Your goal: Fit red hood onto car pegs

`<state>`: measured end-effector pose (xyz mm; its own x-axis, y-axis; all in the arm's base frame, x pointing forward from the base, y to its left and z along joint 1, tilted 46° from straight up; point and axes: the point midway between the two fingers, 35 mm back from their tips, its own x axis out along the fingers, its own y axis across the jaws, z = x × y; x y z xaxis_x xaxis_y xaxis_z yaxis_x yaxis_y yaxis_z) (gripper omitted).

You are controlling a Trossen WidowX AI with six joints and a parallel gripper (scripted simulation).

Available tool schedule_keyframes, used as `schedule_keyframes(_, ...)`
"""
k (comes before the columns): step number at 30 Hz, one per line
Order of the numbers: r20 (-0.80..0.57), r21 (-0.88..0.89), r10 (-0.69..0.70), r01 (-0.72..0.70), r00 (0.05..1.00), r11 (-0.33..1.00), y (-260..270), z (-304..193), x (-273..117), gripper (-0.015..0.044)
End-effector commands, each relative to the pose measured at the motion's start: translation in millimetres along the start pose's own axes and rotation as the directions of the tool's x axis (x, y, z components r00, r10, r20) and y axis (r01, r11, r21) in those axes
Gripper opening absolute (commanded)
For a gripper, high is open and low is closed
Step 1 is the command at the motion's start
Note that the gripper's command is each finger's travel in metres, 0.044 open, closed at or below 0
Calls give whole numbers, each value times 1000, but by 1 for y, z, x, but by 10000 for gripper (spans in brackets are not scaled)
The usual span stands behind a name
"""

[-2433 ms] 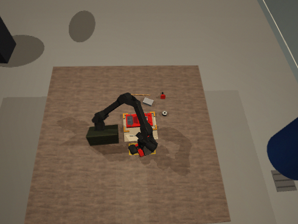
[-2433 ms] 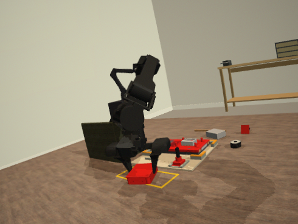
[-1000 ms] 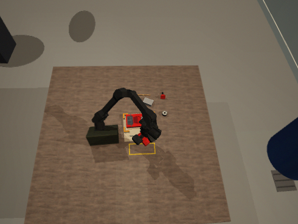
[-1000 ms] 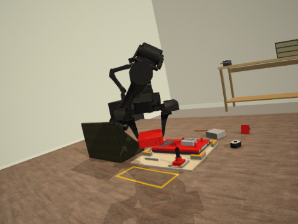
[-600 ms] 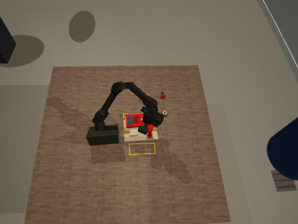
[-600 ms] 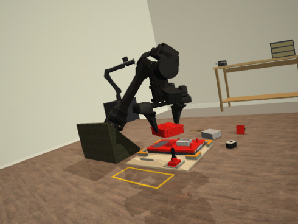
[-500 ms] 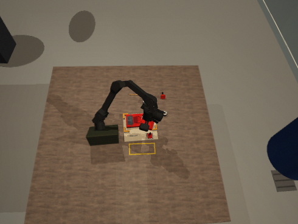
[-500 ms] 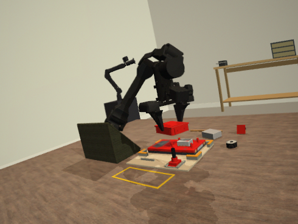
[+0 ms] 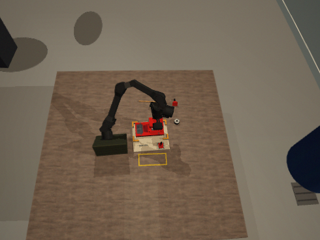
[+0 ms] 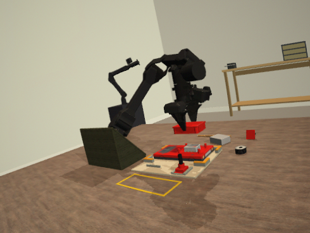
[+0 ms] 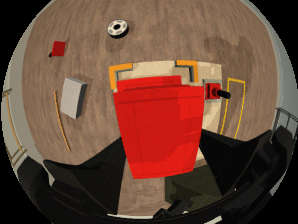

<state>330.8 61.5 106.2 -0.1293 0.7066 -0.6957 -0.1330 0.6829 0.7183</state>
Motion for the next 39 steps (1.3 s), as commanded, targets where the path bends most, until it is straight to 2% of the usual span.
schedule_keyframes(1, 1, -6, 3, -3, 1000, 1000, 0, 0, 3, 0)
schedule_keyframes(14, 1, -7, 5, -5, 1000, 1000, 5, -4, 49, 0)
schedule_keyframes(39, 1, -7, 5, -5, 1000, 1000, 5, -4, 49, 0)
